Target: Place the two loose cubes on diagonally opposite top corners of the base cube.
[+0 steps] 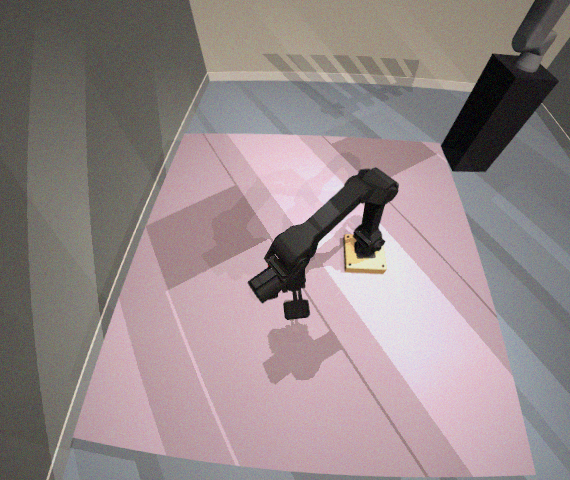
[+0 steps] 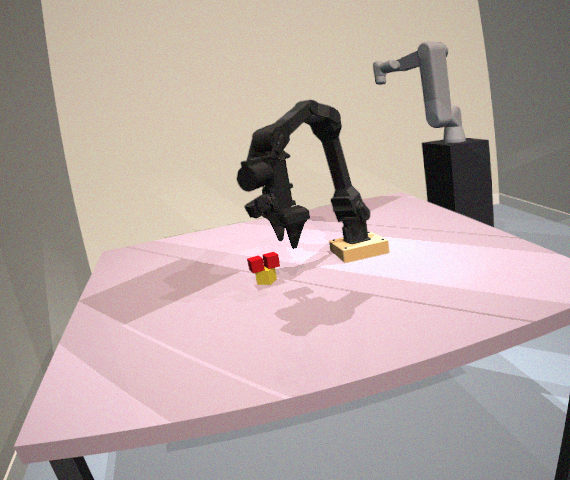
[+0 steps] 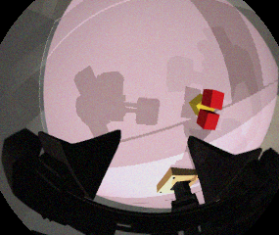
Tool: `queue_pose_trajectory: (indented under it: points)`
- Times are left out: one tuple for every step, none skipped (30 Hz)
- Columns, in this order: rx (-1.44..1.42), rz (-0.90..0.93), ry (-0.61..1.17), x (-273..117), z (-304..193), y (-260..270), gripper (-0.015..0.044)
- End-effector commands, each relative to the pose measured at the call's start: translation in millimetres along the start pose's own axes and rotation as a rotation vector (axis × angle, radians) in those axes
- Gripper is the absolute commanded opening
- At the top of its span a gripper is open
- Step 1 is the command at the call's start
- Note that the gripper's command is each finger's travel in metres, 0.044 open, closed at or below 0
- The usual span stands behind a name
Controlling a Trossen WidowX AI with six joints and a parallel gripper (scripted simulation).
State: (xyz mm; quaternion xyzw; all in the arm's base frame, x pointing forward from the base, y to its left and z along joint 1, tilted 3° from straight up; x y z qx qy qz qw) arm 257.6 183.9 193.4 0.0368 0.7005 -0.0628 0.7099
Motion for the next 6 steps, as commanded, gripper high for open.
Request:
queue_pose_trajectory:
  points:
    - [0.003, 0.008, -0.003, -2.2, -0.3, 2.7, 0.0400]
    - [0.003, 0.008, -0.003, -2.2, -0.3, 2.7, 0.0400]
    - [0.003, 0.008, -0.003, -2.2, -0.3, 2.7, 0.0400]
    - [0.003, 0.008, -0.003, -2.2, -0.3, 2.7, 0.0400]
    - [0.003, 0.008, -0.003, -2.2, -0.3, 2.7, 0.0400]
    - [0.003, 0.008, -0.003, -2.2, -0.3, 2.7, 0.0400]
Point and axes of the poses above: the point midway between the two fingers, 35 mm back from their tips, its own x axis out along the fingers, its own y axis across the jaws, z = x × y, the point moved 7 cm from there along -x, back along the fingers, and after that the axes turned 13 degrees about x, right-handed, at the moved point
